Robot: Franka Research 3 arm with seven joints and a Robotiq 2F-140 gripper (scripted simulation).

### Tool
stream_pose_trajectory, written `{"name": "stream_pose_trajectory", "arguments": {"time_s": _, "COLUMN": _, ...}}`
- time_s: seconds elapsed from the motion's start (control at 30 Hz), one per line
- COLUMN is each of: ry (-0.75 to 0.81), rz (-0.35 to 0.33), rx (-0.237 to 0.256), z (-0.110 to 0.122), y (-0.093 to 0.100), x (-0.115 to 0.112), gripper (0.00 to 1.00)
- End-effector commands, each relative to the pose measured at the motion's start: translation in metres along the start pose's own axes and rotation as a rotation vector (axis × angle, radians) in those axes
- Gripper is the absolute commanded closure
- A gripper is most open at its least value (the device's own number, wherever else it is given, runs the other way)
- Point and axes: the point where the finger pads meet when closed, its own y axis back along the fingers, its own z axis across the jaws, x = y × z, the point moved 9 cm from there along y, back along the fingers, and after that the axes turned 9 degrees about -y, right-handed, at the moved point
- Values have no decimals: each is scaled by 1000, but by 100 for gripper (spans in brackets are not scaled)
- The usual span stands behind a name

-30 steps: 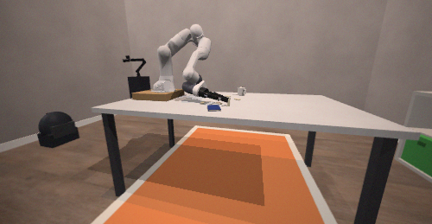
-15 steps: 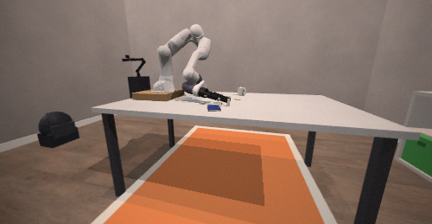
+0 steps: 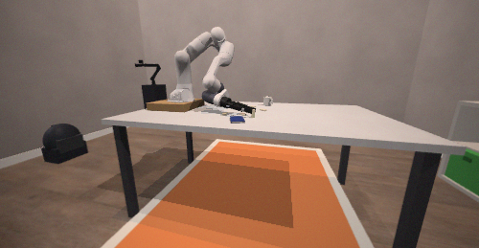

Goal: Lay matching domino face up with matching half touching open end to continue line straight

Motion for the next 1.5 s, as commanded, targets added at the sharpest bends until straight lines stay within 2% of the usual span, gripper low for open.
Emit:
{"name": "stream_pose_trajectory", "arguments": {"time_s": 0.0, "ry": -3, "rz": -2, "rx": 1, "z": 0, "y": 2, "x": 1, "gripper": 67}}
{"name": "stream_pose_trajectory", "arguments": {"time_s": 0.17, "ry": -3, "rz": -2, "rx": 1, "z": 0, "y": 7, "x": 4, "gripper": 67}}
{"name": "stream_pose_trajectory", "arguments": {"time_s": 0.57, "ry": -3, "rz": -2, "rx": 1, "z": -4, "y": 52, "x": 30, "gripper": 67}}
{"name": "stream_pose_trajectory", "arguments": {"time_s": 0.8, "ry": -3, "rz": -2, "rx": 1, "z": -5, "y": 64, "x": 37, "gripper": 67}}
{"name": "stream_pose_trajectory", "arguments": {"time_s": 1.2, "ry": -3, "rz": -2, "rx": 1, "z": -6, "y": 66, "x": 39, "gripper": 67}}
{"name": "stream_pose_trajectory", "arguments": {"time_s": 1.47, "ry": -5, "rz": -2, "rx": 1, "z": -7, "y": 60, "x": 45, "gripper": 67}}
